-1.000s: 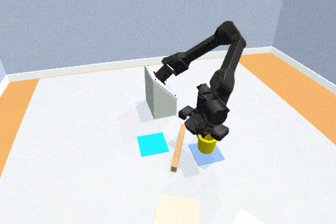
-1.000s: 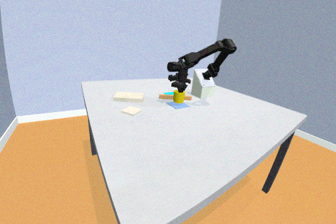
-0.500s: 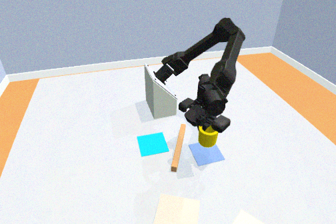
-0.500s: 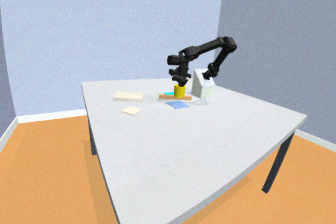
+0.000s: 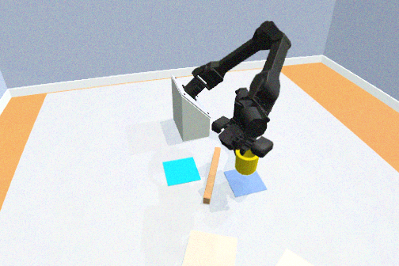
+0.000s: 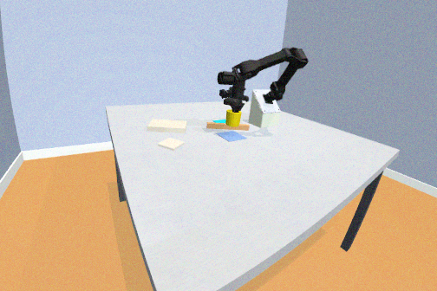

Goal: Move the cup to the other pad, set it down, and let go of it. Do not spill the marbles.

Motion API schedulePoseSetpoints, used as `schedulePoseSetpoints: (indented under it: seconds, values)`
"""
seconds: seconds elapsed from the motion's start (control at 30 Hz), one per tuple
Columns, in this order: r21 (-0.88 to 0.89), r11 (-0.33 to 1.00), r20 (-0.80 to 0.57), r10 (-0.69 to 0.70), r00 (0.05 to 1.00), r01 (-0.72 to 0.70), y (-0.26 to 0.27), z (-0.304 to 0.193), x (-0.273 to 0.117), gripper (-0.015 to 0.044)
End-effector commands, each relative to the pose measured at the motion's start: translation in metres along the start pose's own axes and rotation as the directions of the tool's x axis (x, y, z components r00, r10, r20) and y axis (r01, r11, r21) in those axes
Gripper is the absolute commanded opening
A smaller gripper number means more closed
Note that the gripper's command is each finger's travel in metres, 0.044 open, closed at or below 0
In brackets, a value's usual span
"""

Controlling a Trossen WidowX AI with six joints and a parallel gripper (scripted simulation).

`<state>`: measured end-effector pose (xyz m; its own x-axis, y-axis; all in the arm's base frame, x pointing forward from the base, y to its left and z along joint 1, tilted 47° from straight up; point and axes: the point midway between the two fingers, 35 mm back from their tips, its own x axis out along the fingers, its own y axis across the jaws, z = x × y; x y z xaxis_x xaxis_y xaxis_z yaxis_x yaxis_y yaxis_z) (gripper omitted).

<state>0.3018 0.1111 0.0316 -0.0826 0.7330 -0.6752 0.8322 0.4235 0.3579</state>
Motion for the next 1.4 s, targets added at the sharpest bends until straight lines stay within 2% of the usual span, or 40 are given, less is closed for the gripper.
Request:
schedulePoseSetpoints:
  seconds: [0.0,1.37]
  values:
    - [-0.001,1.0,0.001,-0.002,1.0,0.002,-0.006,0.004,0.0,0.0]
    - [-0.004,1.0,0.006,-0.007,1.0,0.007,-0.103,0.071,-0.006,0.0]
